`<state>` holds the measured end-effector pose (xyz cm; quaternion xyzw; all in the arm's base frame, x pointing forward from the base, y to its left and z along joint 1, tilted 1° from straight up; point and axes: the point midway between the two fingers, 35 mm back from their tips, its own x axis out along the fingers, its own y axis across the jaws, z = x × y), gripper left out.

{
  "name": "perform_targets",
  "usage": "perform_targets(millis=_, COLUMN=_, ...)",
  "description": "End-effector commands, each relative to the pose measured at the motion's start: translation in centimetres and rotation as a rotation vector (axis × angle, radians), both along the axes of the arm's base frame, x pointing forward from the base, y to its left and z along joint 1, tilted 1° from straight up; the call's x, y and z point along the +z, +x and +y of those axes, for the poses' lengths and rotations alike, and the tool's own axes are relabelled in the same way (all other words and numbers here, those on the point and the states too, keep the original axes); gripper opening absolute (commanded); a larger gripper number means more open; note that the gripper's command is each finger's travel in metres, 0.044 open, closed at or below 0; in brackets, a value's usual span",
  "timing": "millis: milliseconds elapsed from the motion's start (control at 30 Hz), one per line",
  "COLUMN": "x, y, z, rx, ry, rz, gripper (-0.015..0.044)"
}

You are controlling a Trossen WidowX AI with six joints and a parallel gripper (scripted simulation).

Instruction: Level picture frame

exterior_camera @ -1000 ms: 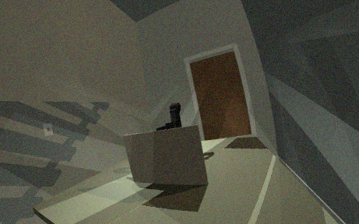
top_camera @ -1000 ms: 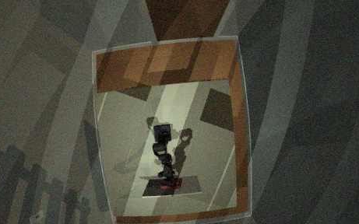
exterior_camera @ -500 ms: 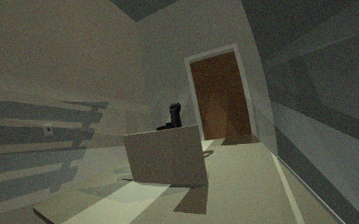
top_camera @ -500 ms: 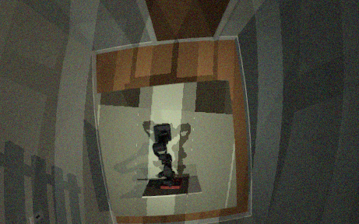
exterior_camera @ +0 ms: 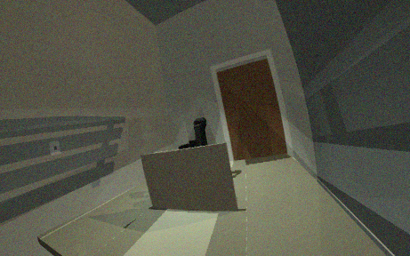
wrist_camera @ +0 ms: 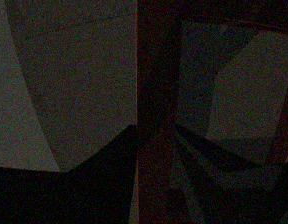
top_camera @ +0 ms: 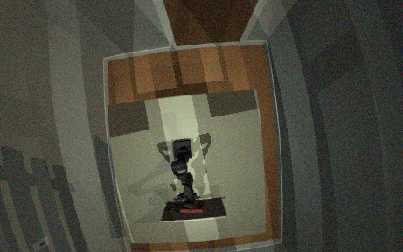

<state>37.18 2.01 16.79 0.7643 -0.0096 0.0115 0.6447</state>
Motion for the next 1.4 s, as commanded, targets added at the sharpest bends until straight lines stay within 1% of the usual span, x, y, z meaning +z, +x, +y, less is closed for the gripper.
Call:
perform_targets(millis=0, x=0.37, y=0.0, z=0.08, rx=0.001, ry=-0.001, rz=-0.01, gripper=0.0)
perform_targets(millis=1367, x=0.48, y=0.0, z=0.62, rx=0.001, ry=-0.001, rz=-0.01, gripper=0.0)
